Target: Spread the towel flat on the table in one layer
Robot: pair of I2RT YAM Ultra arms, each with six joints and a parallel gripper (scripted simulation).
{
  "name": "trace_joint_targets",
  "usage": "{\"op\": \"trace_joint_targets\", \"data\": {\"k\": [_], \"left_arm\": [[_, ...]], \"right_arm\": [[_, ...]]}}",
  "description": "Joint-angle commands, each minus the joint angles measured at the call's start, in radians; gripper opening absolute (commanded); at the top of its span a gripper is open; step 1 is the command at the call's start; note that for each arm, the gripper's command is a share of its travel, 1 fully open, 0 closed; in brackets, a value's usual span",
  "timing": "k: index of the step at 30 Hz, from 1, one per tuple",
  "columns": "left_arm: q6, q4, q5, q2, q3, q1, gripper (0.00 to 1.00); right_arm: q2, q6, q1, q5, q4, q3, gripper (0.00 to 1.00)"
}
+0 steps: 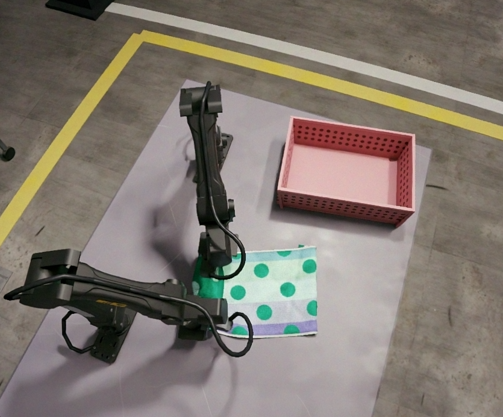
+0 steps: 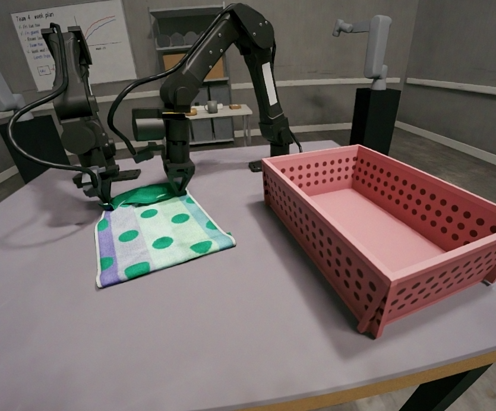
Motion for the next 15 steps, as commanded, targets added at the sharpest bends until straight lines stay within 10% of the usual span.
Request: {"op": "trace_joint_targets", "data": {"k": [1, 15], "left_arm": [[-0.020, -0.017, -0.009, 0.009, -0.024, -0.021, 0.02], [0.004, -0.025, -0.017, -0.025, -0.005, 0.008, 0.00]], "right_arm": [[0.010, -0.006, -0.001, 0.013, -0.001, -0.023, 0.00], [0.010, -0.006, -0.001, 0.013, -0.001, -0.023, 0.00]]}}
